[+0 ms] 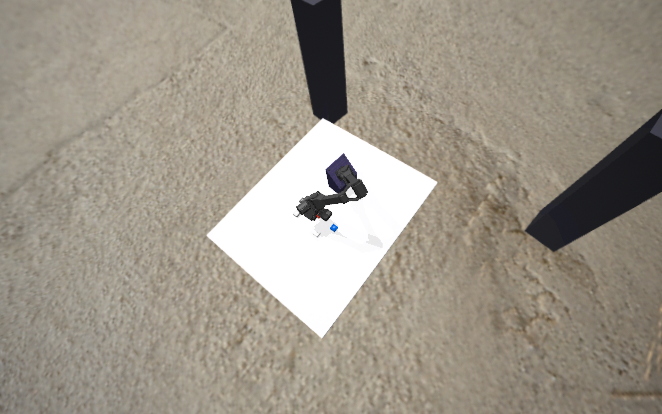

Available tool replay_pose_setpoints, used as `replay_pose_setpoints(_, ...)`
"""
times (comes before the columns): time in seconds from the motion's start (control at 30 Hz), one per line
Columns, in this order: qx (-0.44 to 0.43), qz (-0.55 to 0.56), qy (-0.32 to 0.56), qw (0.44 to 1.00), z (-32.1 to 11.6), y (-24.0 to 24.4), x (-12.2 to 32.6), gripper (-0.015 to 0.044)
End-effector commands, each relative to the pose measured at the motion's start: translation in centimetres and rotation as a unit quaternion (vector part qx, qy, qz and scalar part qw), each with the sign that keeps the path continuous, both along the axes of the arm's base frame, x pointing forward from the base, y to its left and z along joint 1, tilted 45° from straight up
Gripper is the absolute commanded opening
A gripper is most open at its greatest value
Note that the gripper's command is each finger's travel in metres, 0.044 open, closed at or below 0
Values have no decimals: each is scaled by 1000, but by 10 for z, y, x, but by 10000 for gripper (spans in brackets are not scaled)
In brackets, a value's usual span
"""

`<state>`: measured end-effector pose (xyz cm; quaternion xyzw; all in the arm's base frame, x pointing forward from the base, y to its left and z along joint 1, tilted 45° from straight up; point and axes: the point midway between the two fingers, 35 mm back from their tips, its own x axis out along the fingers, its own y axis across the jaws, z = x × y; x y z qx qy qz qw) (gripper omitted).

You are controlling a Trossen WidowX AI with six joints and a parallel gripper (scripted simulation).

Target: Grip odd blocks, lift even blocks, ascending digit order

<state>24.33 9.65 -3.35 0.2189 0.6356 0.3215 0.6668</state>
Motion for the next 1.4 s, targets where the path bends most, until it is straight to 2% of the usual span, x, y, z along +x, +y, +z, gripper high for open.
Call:
replay_pose_setpoints(0.0,2,-1,3,1000,-1,2,-1,120)
replay_pose_setpoints(0.17,2,-1,3,1000,-1,2,-1,120)
replay_pose_setpoints(0.53,2,-1,3,1000,-1,2,-1,400)
replay_pose_setpoints(0.93,1,-1,3,1000,24,-24,0,400)
replay_pose_setpoints(1.0,0,-1,2,1000,30,-32,2,348)
replay_pose_setpoints(1.17,-1,-1,3,1000,79,-81,2,216)
replay_pose_setpoints(1.27,-1,-1,3,1000,81,-82,2,138)
replay_pose_setpoints(1.37,-1,-1,3,1000,81,-82,2,120)
